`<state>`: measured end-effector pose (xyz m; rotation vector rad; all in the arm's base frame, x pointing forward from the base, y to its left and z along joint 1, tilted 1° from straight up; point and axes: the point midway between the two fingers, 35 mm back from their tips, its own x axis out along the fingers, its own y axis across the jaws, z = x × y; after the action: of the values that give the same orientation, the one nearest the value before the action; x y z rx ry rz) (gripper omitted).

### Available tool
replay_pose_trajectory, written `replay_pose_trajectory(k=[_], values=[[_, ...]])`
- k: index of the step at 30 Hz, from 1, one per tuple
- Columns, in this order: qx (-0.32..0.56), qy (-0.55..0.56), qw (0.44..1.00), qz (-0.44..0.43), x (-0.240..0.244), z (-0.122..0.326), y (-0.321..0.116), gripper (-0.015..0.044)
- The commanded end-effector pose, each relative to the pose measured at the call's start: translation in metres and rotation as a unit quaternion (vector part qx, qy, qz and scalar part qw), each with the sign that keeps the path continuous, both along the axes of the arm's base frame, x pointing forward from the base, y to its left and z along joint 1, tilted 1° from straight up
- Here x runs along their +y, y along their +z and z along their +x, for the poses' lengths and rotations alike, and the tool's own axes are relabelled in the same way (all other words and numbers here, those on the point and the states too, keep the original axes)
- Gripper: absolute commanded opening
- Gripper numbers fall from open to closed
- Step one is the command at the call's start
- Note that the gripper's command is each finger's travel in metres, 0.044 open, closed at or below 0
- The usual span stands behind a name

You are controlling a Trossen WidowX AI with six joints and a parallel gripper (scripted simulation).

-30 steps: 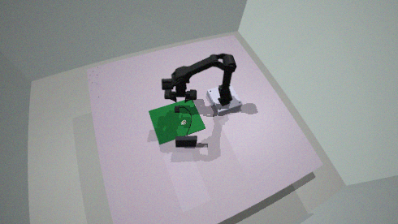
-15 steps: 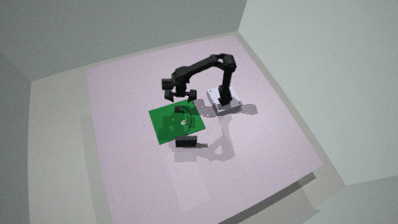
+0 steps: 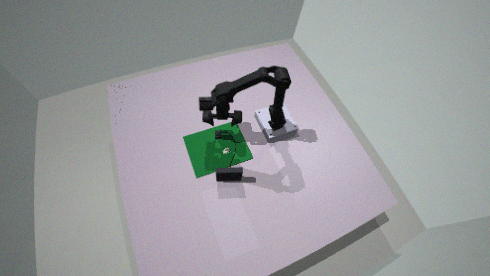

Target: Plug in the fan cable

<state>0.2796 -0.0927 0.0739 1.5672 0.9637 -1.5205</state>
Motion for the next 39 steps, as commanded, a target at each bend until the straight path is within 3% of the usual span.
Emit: replay_pose_trajectory(k=[1, 4, 8, 18, 26, 39], values=[[-0.006, 0.004, 1.0, 0.017, -0.002, 0.003, 0.004, 0.0388], [-0.039, 0.021, 0.996, 0.082, -0.012, 0.017, 0.023, 0.0309], [-0.049, 0.025, 0.994, 0.097, -0.015, 0.02, 0.028, 0.021], [-0.049, 0.025, 0.994, 0.097, -0.015, 0.02, 0.028, 0.021], [-0.049, 0.025, 0.994, 0.097, -0.016, 0.02, -0.037, 0.021], [-0.049, 0.025, 0.994, 0.097, -0.016, 0.021, -0.051, 0.021]])
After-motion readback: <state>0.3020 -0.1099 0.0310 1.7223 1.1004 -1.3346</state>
